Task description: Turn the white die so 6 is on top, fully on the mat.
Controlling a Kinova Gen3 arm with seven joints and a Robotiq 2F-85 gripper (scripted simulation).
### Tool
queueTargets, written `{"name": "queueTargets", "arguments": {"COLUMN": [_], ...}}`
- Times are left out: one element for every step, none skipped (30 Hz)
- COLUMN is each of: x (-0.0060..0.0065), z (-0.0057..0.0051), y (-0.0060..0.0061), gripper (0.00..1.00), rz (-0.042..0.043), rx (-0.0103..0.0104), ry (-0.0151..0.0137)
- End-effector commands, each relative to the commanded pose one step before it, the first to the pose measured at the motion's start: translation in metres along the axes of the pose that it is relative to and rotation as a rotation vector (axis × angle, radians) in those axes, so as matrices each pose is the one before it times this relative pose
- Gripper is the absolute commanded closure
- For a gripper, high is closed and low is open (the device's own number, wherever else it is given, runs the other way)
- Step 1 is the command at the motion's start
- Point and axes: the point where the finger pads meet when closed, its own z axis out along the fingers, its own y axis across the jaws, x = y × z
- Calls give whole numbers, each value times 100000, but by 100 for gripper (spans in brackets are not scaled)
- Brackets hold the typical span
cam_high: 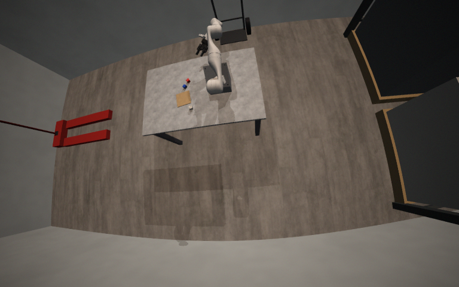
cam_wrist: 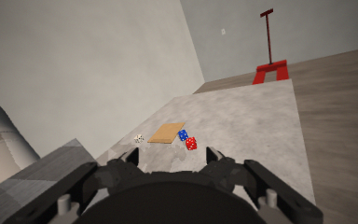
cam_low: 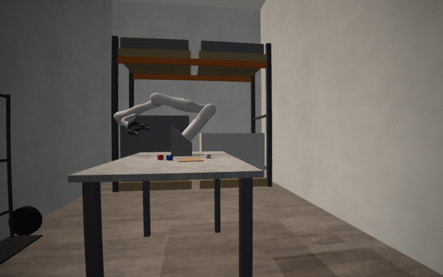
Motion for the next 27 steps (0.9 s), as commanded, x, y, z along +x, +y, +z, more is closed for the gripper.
{"name": "queueTargets", "arguments": {"x": [99,0,0,0,0,0,0,0,0,0,0,0,0,0,0,0,0,1,4,10,19,30,43,57,73,89,106], "z": [-67,0,0,0,0,0,0,0,0,0,0,0,0,0,0,0,0,1,5,13,25,40,58,78,100,124,149], "y": [-12,0,0,0,0,0,0,0,0,0,0,0,0,0,0,0,0,1,5,13,24,38,55,73,93,113,134], "gripper": [0,0,0,0,0,0,0,0,0,0,0,0,0,0,0,0,0,0,0,0,0,0,0,0,0,0,0], "rz": [-174,0,0,0,0,0,0,0,0,0,0,0,0,0,0,0,0,-3,-17,-46,-86,-138,-199,-270,-350,-438,-535], "rx": [-115,0,0,0,0,0,0,0,0,0,0,0,0,0,0,0,0,-2,-13,-33,-62,-98,-139,-184,-232,-280,-326], "ry": [-95,0,0,0,0,0,0,0,0,0,0,0,0,0,0,0,0,-6,-40,-104,-195,-311,-447,-602,-773,-957,-1153]}}
